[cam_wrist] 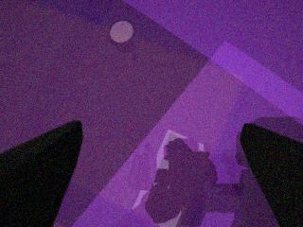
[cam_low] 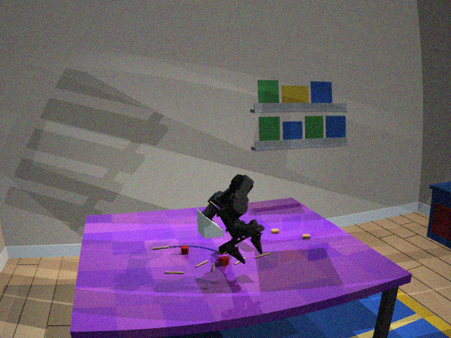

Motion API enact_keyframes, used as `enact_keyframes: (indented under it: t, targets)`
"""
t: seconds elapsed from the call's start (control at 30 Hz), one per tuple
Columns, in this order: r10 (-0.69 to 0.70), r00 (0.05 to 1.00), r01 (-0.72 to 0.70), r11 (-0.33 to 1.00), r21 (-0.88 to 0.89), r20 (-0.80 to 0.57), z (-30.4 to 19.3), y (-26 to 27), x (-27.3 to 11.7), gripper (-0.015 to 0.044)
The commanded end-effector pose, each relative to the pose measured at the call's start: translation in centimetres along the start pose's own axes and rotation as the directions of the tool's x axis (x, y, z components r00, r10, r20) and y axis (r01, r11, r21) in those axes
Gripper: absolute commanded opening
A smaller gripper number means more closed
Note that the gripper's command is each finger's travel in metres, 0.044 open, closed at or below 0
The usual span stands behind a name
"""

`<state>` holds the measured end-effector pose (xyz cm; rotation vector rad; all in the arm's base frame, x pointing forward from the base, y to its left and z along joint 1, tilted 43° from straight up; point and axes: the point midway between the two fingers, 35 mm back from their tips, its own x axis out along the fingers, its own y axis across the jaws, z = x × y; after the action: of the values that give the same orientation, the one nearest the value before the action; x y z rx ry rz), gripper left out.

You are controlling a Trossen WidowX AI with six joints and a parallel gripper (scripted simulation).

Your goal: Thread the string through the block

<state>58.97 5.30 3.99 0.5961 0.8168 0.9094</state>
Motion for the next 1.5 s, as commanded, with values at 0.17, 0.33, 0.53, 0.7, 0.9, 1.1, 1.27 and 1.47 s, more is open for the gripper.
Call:
enact_keyframes:
  t: [0.17,0.33,0.53,0.7,0.9,1.1,1.27,1.47]
  targets:
    - [-0.095,0.995,0.093,0.993,-0.070,-0.022,-2.7,-3.0,-2.5,0.0440]
    - [-0.228,0.969,0.205,0.959,-0.195,-0.100,-8.3,-6.9,-6.9,0.0440]
    - [-0.312,0.922,0.227,0.916,-0.332,-0.230,-15.8,-9.0,-11.6,0.0440]
    - [-0.324,0.886,0.171,0.894,-0.414,-0.333,-21.3,-8.9,-14.6,0.0440]
    - [-0.286,0.843,0.035,0.874,-0.484,-0.455,-27.8,-7.2,-17.6,0.0440]
    - [-0.195,0.805,-0.158,0.840,-0.518,-0.561,-34.0,-4.0,-20.0,0.0440]
    - [-0.187,0.802,-0.172,0.837,-0.520,-0.567,-34.4,-3.7,-20.2,0.0440]
    - [-0.187,0.802,-0.172,0.837,-0.520,-0.567,-34.4,-3.7,-20.2,0.0440]
